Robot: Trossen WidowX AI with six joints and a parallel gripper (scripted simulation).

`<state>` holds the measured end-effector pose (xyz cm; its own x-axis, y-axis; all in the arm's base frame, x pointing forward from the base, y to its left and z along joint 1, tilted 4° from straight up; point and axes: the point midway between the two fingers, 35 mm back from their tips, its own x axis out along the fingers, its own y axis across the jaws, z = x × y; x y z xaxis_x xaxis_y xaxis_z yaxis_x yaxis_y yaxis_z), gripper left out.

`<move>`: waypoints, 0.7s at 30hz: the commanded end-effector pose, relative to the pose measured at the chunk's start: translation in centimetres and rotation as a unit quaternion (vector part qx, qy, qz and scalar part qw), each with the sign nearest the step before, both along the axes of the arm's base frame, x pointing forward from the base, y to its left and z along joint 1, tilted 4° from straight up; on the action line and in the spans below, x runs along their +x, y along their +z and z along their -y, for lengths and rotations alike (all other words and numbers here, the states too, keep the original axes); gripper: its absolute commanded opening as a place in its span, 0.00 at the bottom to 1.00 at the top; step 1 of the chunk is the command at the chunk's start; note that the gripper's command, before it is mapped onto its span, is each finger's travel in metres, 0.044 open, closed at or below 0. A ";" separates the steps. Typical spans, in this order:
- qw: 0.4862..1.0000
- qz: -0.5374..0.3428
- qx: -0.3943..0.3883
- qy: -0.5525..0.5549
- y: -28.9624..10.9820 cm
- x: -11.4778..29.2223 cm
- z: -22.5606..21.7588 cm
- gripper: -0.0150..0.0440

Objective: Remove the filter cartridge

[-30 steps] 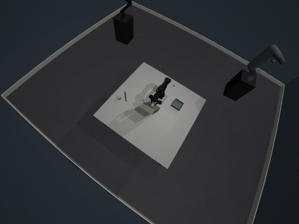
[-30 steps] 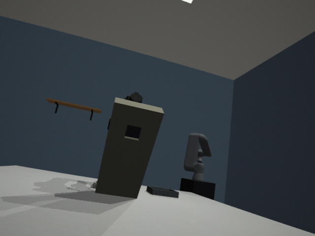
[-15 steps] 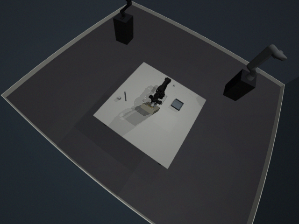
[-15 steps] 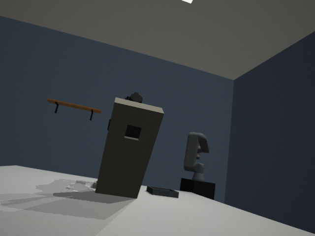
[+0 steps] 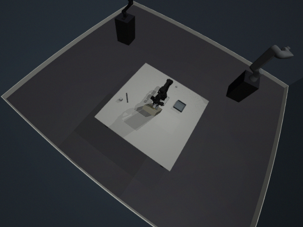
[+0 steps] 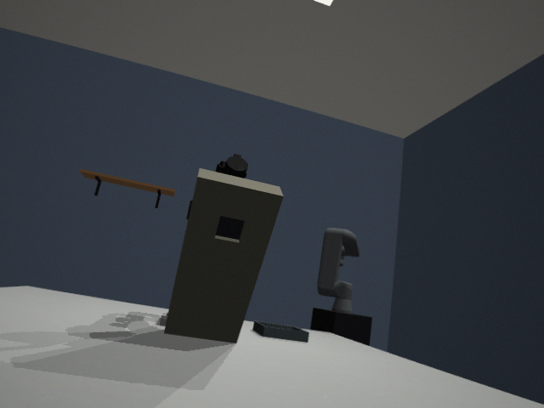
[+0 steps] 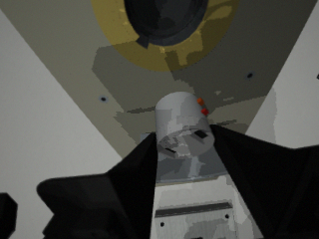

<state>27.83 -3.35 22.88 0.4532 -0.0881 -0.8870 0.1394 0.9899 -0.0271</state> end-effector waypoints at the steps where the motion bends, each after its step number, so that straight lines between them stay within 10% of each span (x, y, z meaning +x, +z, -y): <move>1: 1.000 0.006 -0.001 0.000 0.8 0.6 0.1 0.25; 21: 1.000 0.004 0.000 0.000 7.9 -2.3 -0.5 0.25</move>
